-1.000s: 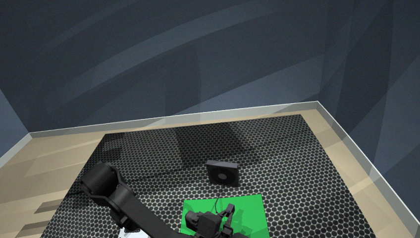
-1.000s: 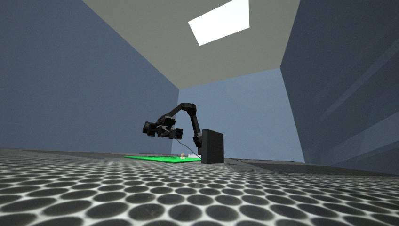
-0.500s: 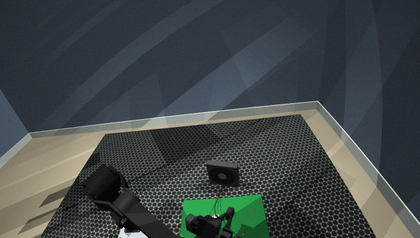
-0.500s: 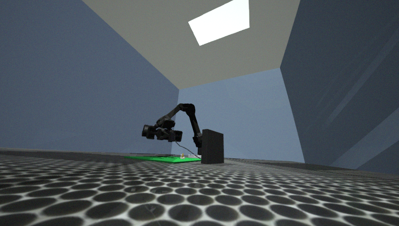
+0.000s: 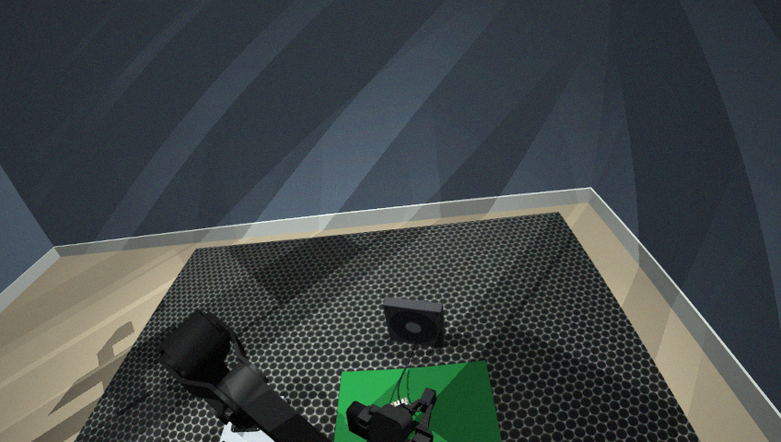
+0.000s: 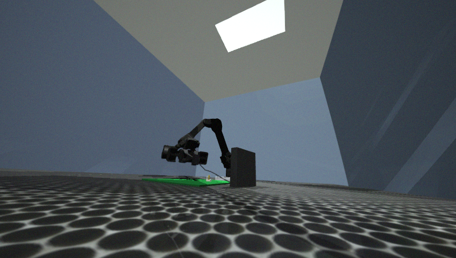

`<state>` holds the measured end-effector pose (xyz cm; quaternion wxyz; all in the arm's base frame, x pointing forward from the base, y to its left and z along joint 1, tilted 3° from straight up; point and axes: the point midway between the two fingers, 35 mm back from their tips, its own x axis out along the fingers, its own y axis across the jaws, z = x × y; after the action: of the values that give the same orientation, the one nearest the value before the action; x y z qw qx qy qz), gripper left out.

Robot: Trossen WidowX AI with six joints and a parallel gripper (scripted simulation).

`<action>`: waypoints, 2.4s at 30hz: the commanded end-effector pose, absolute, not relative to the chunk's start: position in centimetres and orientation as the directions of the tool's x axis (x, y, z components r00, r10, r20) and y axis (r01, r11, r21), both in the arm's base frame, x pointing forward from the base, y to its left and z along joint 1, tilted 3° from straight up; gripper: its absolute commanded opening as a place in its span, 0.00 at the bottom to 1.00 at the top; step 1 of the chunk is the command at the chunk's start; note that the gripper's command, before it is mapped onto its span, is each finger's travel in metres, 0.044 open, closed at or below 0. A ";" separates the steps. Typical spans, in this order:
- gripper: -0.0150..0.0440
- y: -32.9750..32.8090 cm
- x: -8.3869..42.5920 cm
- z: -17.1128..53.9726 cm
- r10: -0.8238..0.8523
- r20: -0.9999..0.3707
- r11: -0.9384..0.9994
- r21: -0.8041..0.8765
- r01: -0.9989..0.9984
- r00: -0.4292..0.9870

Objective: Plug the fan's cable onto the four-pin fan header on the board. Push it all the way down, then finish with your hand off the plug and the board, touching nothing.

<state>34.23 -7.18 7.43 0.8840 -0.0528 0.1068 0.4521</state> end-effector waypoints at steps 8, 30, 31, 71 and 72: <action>0.25 -7.2 34.2 6.4 0.788 -0.237 0.585 -0.002 -0.811 0.568; 0.25 -7.3 34.1 4.4 0.788 -0.237 0.585 -0.001 -0.811 0.568; 0.25 -7.3 34.1 4.3 0.788 -0.237 0.585 -0.001 -0.811 0.568; 0.25 -7.4 34.0 1.7 0.788 -0.236 0.586 0.005 -0.810 0.568; 0.25 -7.4 34.0 1.7 0.788 -0.236 0.586 0.005 -0.810 0.568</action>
<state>34.05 -7.37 1.70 0.8840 -0.0521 0.1068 0.4521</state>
